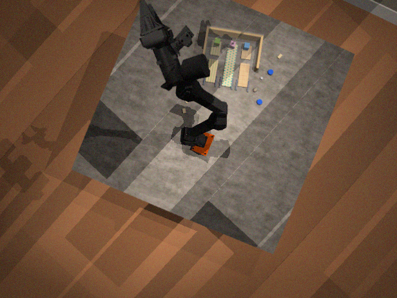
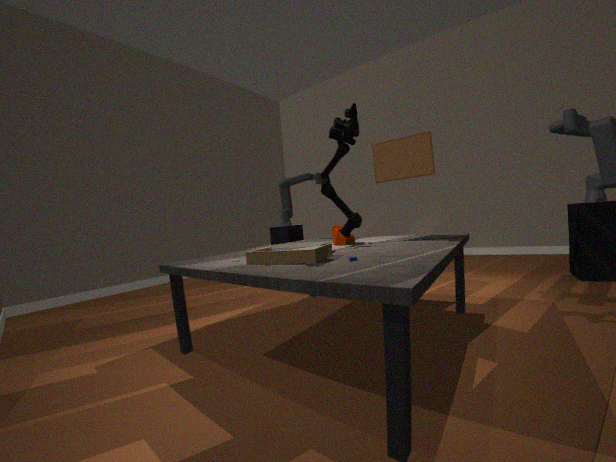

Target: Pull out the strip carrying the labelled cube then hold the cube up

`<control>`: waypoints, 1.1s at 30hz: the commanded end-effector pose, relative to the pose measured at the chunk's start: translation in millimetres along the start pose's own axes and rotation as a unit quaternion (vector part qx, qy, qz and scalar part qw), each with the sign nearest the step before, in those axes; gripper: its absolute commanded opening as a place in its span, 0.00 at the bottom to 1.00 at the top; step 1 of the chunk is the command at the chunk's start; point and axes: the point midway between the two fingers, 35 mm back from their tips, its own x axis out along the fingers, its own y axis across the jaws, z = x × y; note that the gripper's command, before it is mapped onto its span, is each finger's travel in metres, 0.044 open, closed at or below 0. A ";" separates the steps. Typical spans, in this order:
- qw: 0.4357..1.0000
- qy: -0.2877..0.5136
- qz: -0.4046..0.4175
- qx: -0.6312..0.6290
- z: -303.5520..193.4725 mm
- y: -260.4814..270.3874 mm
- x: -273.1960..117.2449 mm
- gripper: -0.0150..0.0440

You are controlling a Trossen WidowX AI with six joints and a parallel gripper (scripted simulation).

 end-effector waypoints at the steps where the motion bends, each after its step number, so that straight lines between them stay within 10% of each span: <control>1: 1.000 0.001 0.001 -0.002 -1.4 0.6 -0.3 0.93; 17: 0.937 0.104 0.084 -0.324 -194.4 6.1 -37.0 0.93; 33: 0.742 0.189 0.049 -0.641 -313.4 -152.8 -33.8 0.93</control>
